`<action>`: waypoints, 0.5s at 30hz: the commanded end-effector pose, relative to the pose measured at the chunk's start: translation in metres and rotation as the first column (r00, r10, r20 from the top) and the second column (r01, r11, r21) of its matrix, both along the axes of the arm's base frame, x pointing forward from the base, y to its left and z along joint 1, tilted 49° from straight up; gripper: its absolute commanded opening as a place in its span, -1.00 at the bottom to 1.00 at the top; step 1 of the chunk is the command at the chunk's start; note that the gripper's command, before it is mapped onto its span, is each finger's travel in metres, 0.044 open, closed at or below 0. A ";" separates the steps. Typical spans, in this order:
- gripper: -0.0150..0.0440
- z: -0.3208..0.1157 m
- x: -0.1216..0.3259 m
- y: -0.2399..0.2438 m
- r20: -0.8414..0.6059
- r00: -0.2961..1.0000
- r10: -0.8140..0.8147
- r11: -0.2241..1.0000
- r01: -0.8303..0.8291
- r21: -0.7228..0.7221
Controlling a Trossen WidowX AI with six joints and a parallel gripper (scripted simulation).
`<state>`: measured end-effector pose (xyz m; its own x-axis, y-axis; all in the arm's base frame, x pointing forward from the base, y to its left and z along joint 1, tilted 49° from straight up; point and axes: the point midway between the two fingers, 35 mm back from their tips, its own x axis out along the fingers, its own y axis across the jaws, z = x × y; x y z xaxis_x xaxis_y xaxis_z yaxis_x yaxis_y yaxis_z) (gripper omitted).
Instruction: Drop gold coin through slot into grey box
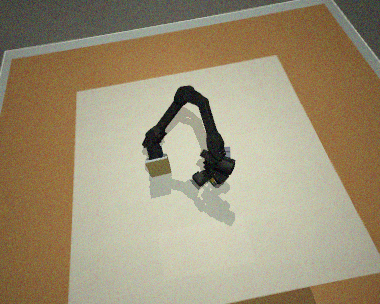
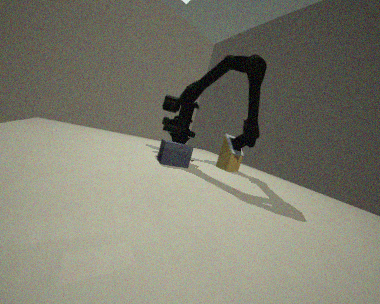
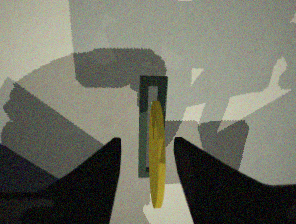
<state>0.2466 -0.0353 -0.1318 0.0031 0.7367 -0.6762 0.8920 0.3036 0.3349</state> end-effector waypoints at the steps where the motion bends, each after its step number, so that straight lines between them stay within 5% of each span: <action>1: 0.05 -0.006 -0.005 0.009 -0.016 1.000 -0.004 1.000 0.004 0.014; 15: 0.05 -0.013 -0.006 0.019 -0.015 1.000 -0.003 1.000 0.003 0.017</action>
